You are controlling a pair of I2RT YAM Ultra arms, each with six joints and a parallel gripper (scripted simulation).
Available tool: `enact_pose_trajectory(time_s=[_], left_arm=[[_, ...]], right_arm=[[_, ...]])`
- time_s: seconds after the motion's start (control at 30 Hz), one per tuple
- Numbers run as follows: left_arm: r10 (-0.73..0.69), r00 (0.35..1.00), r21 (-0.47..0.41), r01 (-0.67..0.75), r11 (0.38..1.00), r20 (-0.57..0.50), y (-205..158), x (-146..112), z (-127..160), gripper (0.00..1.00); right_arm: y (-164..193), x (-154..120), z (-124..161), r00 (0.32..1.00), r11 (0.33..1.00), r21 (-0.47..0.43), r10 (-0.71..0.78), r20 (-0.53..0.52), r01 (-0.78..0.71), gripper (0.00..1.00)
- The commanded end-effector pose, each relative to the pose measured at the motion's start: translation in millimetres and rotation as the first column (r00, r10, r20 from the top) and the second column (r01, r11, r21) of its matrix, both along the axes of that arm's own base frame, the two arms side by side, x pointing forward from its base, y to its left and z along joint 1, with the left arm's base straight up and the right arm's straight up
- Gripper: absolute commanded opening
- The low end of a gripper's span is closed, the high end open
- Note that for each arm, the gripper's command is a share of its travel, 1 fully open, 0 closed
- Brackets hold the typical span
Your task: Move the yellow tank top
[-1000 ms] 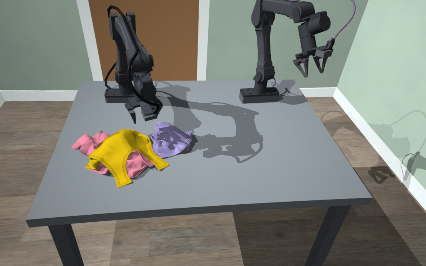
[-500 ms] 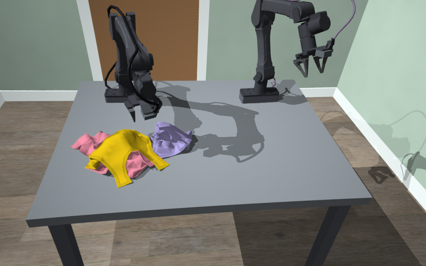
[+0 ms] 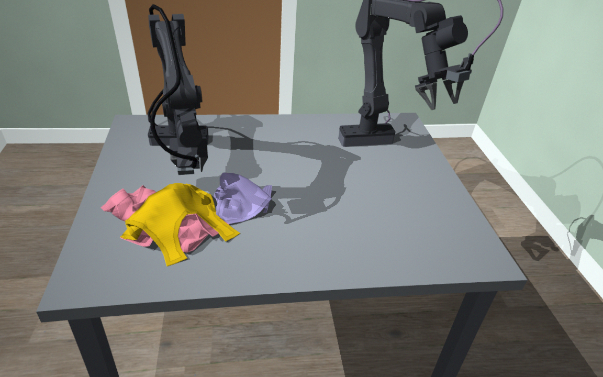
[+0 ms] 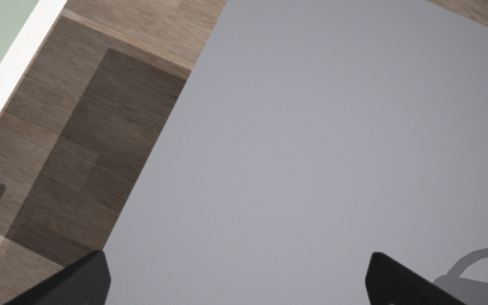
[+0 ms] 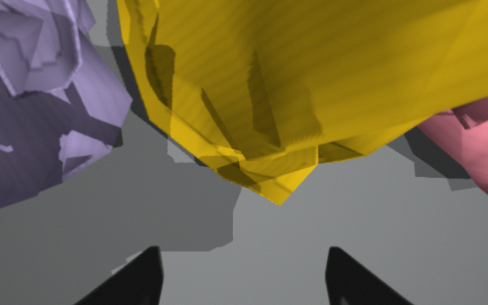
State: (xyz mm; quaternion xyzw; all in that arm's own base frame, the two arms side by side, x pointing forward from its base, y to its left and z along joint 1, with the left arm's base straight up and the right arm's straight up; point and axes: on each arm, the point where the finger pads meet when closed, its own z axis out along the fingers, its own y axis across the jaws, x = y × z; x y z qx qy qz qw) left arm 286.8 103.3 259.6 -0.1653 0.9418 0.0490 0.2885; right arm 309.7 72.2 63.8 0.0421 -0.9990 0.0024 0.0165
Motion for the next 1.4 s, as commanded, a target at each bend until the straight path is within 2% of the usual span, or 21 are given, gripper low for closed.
enact_pose_trajectory(time_s=[0.0, 0.17, 0.27, 0.33, 0.4, 0.53, 0.63, 0.67, 0.77, 0.83, 0.97, 1.0, 1.13, 1.2, 1.27, 1.3, 1.37], left_arm=[[-0.011, 0.997, 0.032, 0.008, 0.999, 0.072, -0.2, 2.9, 25.9, 0.92], [-0.011, 0.997, 0.032, 0.008, 0.999, 0.072, -0.2, 2.9, 25.9, 0.92], [-0.011, 0.997, 0.032, 0.008, 0.999, 0.072, -0.2, 2.9, 25.9, 0.92], [-0.011, 0.997, 0.032, 0.008, 0.999, 0.072, -0.2, 2.9, 25.9, 0.92], [-0.011, 0.997, 0.032, 0.008, 0.999, 0.072, -0.2, 2.9, 25.9, 0.92], [-0.011, 0.997, 0.032, 0.008, 0.999, 0.072, -0.2, 2.9, 25.9, 0.92], [-0.011, 0.997, 0.032, 0.008, 0.999, 0.072, -0.2, 2.9, 25.9, 0.92], [-0.011, 0.997, 0.032, 0.008, 0.999, 0.072, -0.2, 2.9, 25.9, 0.92], [-0.011, 0.997, 0.032, 0.008, 0.999, 0.072, -0.2, 2.9, 25.9, 0.92], [-0.011, 0.997, 0.032, 0.008, 0.999, 0.072, -0.2, 2.9, 25.9, 0.92], [-0.011, 0.997, 0.032, 0.008, 0.999, 0.072, -0.2, 2.9, 25.9, 0.92], [-0.011, 0.997, 0.032, 0.008, 0.999, 0.072, -0.2, 2.9, 25.9, 0.92], [-0.011, 0.997, 0.032, 0.008, 0.999, 0.072, -0.2, 2.9, 25.9, 0.92], [-0.011, 0.997, 0.032, 0.008, 0.999, 0.072, -0.2, 2.9, 25.9, 0.92], [-0.011, 0.997, 0.032, 0.008, 0.999, 0.072, -0.2, 2.9, 25.9, 0.92], [-0.011, 0.997, 0.032, 0.008, 0.999, 0.072, -0.2, 2.9, 25.9, 0.92], [-0.011, 0.997, 0.032, 0.008, 0.999, 0.072, -0.2, 2.9, 25.9, 0.92]], right_arm=[[2.0, 9.5, 9.3, 0.982, 0.992, 0.041, -0.121, 0.146, 0.116, 0.6], [2.9, 7.1, 13.2, 0.988, 0.997, 0.03, -0.069, 0.137, 0.065, 0.6], [-9.1, -12.7, -1.2, 0.998, 0.998, -0.005, -0.059, 0.035, 0.059, 0.6], [-6.7, -7.2, 3.5, 0.997, 0.998, 0.0, -0.055, 0.054, 0.056, 0.6], [-8.3, -11.3, -17.0, 0.998, 0.998, -0.012, -0.057, 0.013, 0.057, 0.6], [-7.1, -5.9, -14.1, 0.997, 0.998, -0.002, -0.058, 0.045, 0.058, 0.6], [-6.1, -7.7, -21.2, 0.998, 0.998, -0.007, -0.056, 0.028, 0.056, 0.6], [-5.8, -8.4, -14.4, 0.997, 0.998, 0.001, -0.055, 0.056, 0.055, 0.6], [-6.5, -11.9, -32.7, 0.998, 0.998, -0.011, -0.059, 0.014, 0.06, 0.6], [-4.6, -10.1, -28.0, 0.997, 0.998, -0.003, -0.06, 0.037, 0.061, 0.6], [-4.2, -11.7, -40.8, 0.998, 0.998, -0.005, -0.063, 0.02, 0.063, 0.6], [-3.1, -6.8, -33.9, 0.997, 0.998, 0.002, -0.063, 0.045, 0.063, 0.6], [-2.0, -12.1, -49.3, 0.998, 0.998, -0.001, -0.063, 0.018, 0.063, 0.6], [-2.0, -12.1, -49.3, 0.998, 0.998, -0.001, -0.063, 0.018, 0.063, 0.6], [1.2, 3.0, -32.5, 0.995, 0.998, 0.019, -0.057, 0.086, 0.055, 0.6], [-1.2, -12.8, -53.6, 0.998, 0.998, 0.002, -0.058, 0.016, 0.058, 0.6], [-1.7, -12.2, -57.3, 0.998, 0.998, 0.002, -0.06, 0.017, 0.06, 0.6]])
